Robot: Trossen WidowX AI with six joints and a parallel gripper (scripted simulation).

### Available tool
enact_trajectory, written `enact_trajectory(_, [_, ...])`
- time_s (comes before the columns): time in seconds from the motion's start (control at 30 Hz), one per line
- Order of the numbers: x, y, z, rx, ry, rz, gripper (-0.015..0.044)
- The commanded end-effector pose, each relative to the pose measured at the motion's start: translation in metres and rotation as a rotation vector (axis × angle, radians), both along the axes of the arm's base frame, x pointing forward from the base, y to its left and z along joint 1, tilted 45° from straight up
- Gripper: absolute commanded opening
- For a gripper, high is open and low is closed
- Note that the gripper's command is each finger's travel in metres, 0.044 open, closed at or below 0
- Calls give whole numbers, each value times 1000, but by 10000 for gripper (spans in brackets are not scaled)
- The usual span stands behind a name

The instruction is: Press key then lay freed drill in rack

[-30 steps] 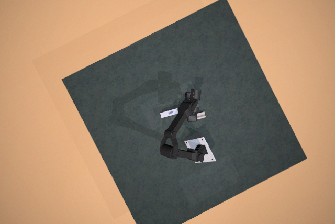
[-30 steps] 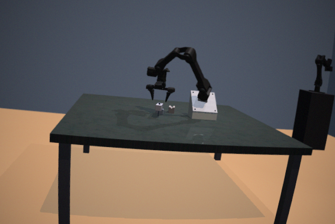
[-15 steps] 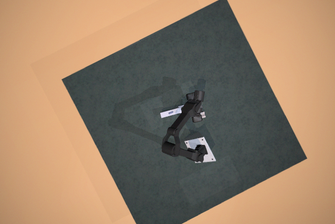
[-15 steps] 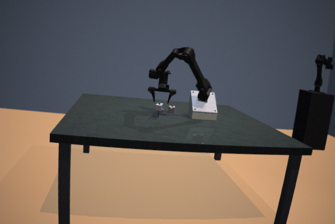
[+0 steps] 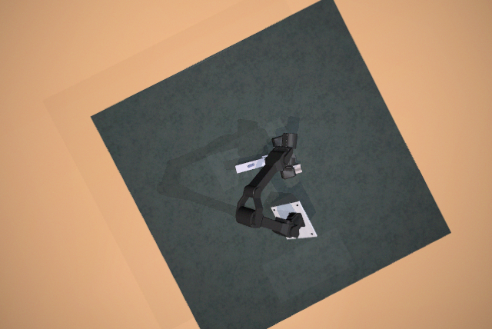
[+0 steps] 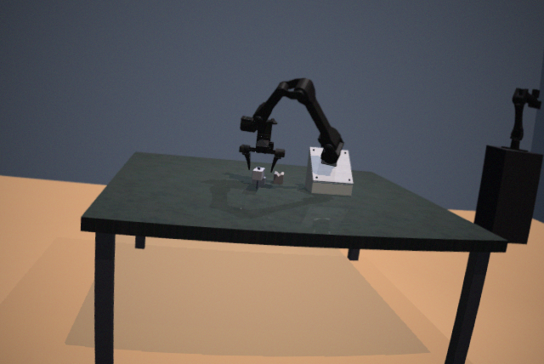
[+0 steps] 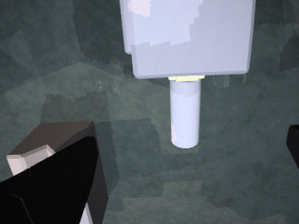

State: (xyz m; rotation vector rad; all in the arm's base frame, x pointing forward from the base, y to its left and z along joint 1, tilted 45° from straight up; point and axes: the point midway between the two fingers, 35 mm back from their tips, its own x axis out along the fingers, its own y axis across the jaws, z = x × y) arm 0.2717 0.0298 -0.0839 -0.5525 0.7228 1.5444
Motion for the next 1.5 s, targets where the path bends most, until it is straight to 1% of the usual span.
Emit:
enact_trajectory(0.0, [-3, 6, -3, 4, 9, -6, 440])
enact_trajectory(0.67, [-7, 31, -16, 8, 10, -5, 440])
enact_trajectory(1.17, [-4, 29, -15, 5, 1, 2, 46])
enact_trajectory(1.4, [-4, 29, -15, 5, 1, 2, 0])
enact_trajectory(1.47, [-4, 28, -16, 5, 3, 0, 0])
